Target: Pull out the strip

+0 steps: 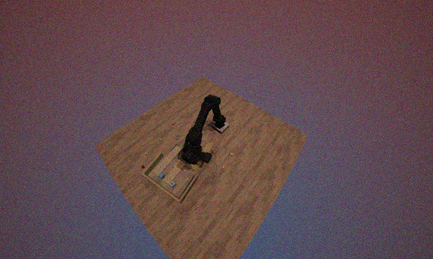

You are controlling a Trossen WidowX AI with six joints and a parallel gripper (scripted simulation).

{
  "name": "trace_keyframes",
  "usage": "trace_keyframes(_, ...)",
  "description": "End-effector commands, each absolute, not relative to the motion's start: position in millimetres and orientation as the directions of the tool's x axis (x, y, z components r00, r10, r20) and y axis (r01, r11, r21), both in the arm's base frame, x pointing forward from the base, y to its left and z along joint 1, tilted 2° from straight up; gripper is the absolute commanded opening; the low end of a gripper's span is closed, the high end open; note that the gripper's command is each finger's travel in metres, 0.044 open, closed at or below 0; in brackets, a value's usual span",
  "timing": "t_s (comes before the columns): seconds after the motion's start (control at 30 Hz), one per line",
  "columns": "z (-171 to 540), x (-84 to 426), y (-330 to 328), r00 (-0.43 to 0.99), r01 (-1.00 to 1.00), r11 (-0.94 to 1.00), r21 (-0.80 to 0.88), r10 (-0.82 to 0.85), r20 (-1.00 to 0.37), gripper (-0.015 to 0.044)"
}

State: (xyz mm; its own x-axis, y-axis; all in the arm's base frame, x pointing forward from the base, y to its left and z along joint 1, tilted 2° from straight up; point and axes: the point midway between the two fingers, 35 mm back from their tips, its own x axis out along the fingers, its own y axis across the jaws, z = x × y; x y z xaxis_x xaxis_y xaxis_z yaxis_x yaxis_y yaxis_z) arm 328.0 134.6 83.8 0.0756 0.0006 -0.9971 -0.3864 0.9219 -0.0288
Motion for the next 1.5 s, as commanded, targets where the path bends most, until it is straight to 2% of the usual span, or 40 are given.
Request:
trace_keyframes(0.0,83,317,131,0.068,-0.388,0.921,-0.026,0.001,-0.998,0.0)
trace_keyframes(0.4,80,279,115,0.065,-0.388,0.921,-0.026,0.0,-0.998,0.0)
trace_keyframes(0.77,115,276,115,0.065,-0.388,0.921,-0.026,0.0,-0.998,0.0)
trace_keyframes(1.47,116,276,115,0.065,-0.388,0.921,-0.026,0.0,-0.998,0.0)
